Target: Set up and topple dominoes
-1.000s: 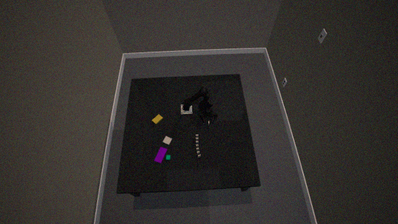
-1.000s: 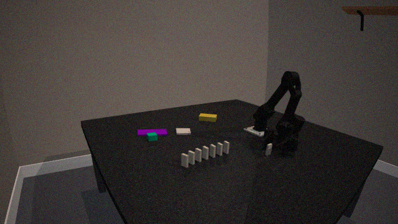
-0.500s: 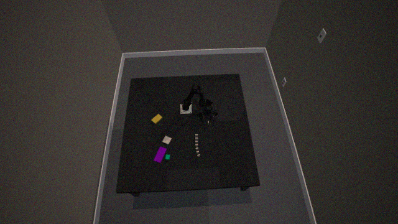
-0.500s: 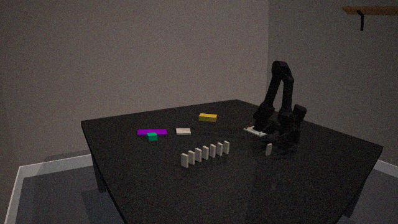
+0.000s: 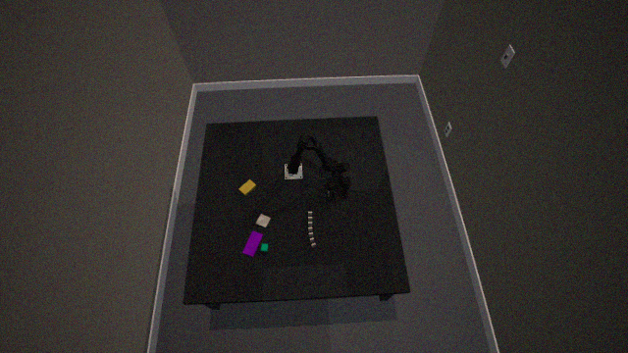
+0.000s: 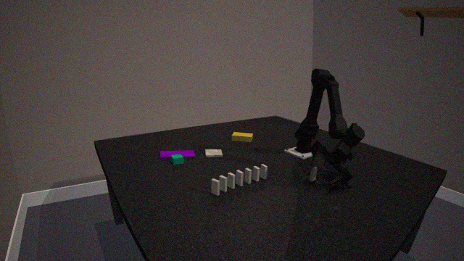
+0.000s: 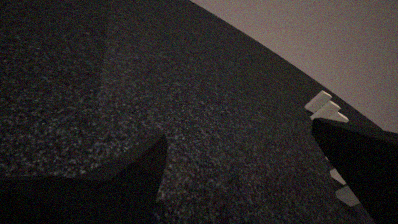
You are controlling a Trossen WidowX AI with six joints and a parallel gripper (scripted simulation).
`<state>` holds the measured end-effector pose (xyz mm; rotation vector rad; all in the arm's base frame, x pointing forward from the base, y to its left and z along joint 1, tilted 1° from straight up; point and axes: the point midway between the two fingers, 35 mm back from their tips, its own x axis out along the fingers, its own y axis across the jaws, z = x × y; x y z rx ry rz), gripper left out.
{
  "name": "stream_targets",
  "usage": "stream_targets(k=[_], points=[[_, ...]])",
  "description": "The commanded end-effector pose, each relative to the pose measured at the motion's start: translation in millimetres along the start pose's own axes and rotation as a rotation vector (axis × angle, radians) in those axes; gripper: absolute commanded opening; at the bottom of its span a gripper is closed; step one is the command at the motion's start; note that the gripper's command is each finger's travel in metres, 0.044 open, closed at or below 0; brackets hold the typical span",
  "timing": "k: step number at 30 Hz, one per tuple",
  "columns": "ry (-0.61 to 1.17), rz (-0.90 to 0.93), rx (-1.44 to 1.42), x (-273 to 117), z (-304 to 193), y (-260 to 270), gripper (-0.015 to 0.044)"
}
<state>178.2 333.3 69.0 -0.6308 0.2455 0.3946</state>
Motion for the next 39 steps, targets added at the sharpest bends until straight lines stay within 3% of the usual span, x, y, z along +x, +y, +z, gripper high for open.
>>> stream_targets(k=[1,14,23,39], points=[[0.290,0.377,-0.452,24.5,12.7,-6.6,0.0440],[0.538,0.851,-0.671,-14.5,10.6,-53.7,0.0440],[0.657,1.039,-0.706,-48.6,4.0,-79.1,0.0440],[0.666,1.058,-0.706,-48.4,-3.1,-75.0,0.0440]])
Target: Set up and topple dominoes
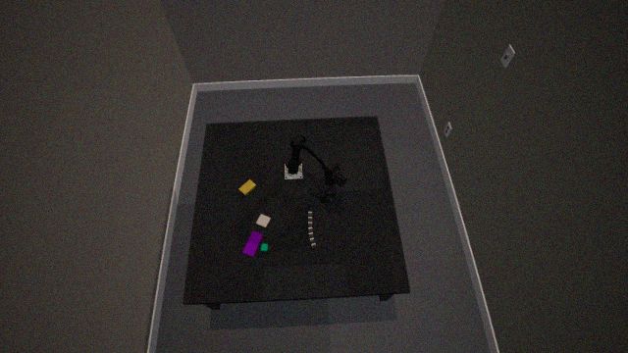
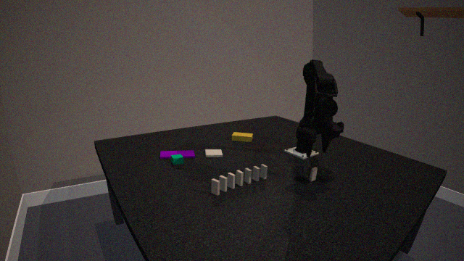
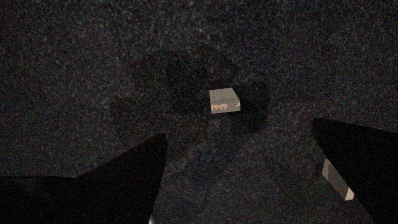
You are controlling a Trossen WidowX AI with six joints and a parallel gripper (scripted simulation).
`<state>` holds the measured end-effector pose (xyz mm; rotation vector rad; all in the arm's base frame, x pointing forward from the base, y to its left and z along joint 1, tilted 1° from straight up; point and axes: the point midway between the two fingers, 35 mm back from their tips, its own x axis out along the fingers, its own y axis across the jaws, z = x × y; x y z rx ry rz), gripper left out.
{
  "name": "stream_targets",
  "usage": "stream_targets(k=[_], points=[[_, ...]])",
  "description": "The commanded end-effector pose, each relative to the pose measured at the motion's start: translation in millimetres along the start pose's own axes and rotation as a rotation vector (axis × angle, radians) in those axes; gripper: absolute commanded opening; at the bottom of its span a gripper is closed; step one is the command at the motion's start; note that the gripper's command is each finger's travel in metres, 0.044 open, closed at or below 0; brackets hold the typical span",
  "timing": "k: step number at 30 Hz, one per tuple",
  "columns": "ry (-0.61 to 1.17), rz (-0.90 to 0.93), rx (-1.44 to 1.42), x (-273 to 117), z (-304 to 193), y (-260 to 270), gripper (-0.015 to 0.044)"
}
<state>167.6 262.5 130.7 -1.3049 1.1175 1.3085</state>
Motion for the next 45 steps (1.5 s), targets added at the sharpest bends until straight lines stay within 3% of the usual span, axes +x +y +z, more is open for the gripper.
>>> stream_targets(k=[1,8,25,38,45], points=[[0.001,0.013,-0.004,15.9,0.4,0.9,0.0440],[0.001,0.013,-0.004,61.9,-1.0,2.6,0.0440],[0.001,0.013,-0.004,78.0,-1.7,3.3,0.0440],[0.001,0.013,-0.004,78.0,-1.7,3.3,0.0107],[0.001,0.013,-0.004,78.0,-1.7,3.3,0.0107]])
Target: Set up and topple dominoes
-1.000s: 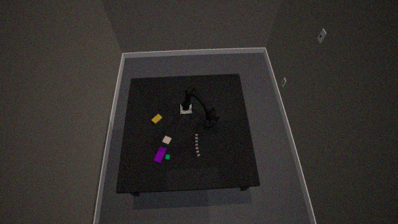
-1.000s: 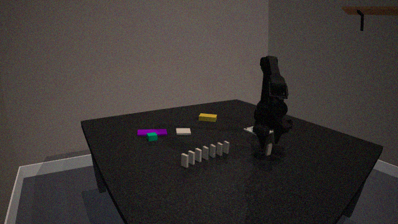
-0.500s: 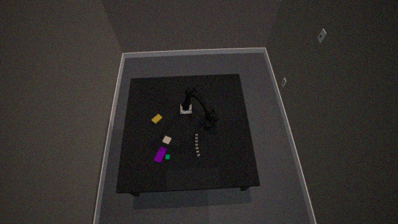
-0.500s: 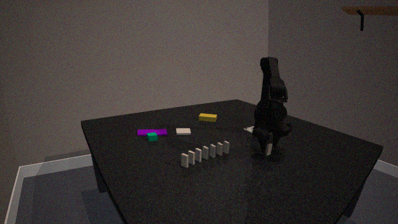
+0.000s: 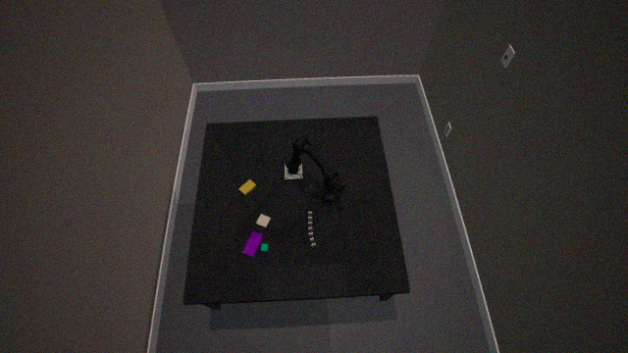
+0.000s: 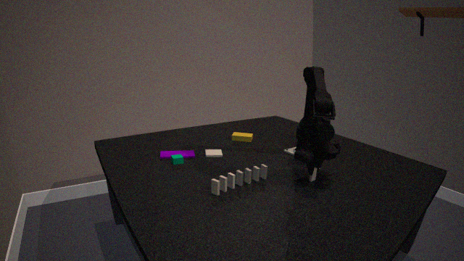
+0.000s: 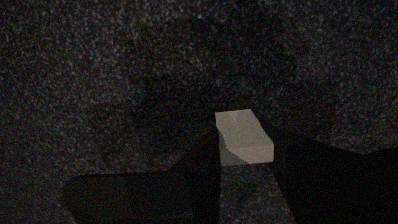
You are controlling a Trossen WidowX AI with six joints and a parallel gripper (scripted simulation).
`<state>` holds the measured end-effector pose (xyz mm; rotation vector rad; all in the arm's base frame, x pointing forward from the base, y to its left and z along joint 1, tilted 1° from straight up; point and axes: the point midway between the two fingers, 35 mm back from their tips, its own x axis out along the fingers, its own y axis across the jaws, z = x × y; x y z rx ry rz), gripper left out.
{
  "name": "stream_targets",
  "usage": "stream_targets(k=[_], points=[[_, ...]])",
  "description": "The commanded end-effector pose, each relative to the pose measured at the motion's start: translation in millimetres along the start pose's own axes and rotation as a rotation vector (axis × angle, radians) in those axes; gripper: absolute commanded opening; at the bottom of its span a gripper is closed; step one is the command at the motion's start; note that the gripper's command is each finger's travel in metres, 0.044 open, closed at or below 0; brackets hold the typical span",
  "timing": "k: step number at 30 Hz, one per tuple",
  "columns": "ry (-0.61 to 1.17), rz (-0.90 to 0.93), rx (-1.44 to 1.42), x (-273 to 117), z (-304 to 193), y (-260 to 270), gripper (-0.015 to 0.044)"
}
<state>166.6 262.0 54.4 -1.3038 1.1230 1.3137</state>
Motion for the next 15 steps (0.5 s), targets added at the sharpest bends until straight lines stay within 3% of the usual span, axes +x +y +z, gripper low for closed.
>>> stream_targets(k=[1,4,12,15], points=[[0.000,0.006,-0.003,1.7,-0.2,1.1,0.0107],[0.000,0.006,-0.003,-6.9,1.6,-0.5,0.0107],[0.000,0.001,0.000,-115.0,3.6,-3.6,0.0107],[0.000,0.000,0.000,-135.3,0.1,-0.9,0.0107]])
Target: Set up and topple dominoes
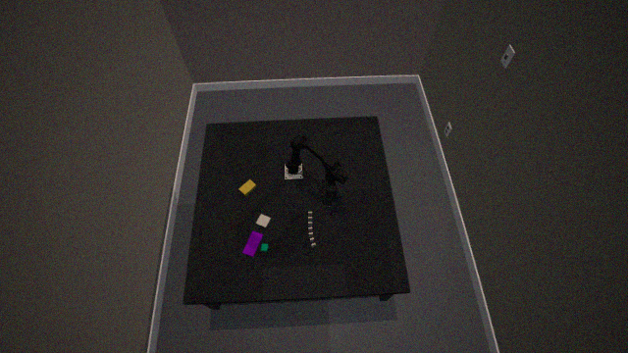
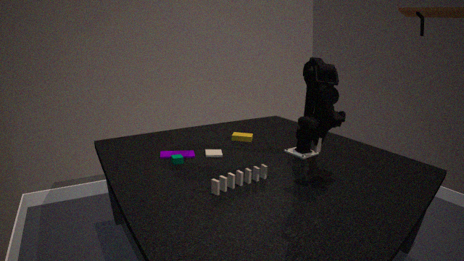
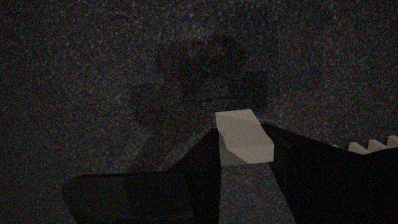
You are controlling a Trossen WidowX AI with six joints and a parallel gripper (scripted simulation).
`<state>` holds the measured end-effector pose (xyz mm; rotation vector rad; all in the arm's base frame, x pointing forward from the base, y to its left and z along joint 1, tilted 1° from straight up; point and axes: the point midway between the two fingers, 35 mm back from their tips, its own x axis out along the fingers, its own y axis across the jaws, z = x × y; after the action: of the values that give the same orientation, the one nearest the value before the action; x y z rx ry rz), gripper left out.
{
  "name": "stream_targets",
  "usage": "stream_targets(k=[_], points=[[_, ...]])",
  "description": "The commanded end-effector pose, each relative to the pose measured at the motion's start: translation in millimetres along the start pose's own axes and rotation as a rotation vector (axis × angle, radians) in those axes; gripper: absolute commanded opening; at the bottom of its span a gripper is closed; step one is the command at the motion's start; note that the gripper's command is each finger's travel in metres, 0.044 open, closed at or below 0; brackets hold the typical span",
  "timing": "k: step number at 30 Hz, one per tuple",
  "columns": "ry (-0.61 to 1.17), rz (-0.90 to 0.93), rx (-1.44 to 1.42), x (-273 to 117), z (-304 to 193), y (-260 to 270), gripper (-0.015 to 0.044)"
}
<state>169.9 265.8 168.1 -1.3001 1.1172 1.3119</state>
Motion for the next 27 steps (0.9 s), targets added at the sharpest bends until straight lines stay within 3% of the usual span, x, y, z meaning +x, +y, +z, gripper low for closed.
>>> stream_targets(k=[1,5,13,16,27], points=[[0.005,0.004,-0.002,-21.7,-4.7,3.7,0.0107],[0.006,0.003,0.092,-21.8,-10.2,-3.9,0.0107],[0.013,-0.008,1.213,-22.5,-93.1,-81.7,0.0107],[0.013,-0.012,1.504,-22.8,-119.4,-96.9,0.0107],[0.013,-0.013,1.567,-22.8,-125.2,-99.9,0.0107]])
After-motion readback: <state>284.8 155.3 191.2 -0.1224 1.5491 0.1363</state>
